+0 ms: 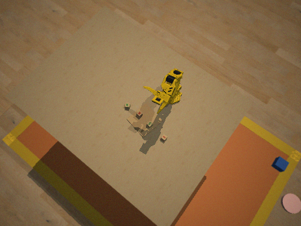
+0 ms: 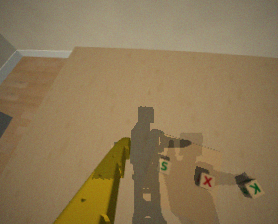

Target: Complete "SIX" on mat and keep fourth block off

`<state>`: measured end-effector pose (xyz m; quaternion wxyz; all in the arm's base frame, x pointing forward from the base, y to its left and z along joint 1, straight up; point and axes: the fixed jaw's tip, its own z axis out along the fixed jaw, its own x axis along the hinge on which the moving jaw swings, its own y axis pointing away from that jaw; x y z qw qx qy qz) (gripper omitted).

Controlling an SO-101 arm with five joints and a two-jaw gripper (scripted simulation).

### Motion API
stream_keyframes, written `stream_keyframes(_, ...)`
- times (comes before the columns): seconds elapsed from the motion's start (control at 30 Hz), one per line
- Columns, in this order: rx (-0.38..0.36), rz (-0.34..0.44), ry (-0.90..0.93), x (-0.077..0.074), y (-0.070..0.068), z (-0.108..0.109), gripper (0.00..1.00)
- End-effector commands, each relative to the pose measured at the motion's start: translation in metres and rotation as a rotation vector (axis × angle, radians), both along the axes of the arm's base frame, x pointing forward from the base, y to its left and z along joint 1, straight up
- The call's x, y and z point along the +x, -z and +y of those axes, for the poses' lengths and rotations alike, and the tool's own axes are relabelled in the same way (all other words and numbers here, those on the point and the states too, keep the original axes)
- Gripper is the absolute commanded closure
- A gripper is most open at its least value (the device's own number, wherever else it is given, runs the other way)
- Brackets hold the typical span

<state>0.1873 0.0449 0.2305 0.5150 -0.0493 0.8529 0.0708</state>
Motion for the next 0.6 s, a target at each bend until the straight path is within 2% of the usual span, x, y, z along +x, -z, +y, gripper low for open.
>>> stream_keyframes(0.0, -0.02, 0.031, 0.019, -0.002, 0.005, -0.006, 0.0)
stream_keyframes(0.3, -0.03, 0.06, 0.027, -0.003, 0.011, -0.008, 0.0)
stream_keyframes(0.57, -0.072, 0.194, 0.06, -0.009, 0.035, -0.018, 0.0)
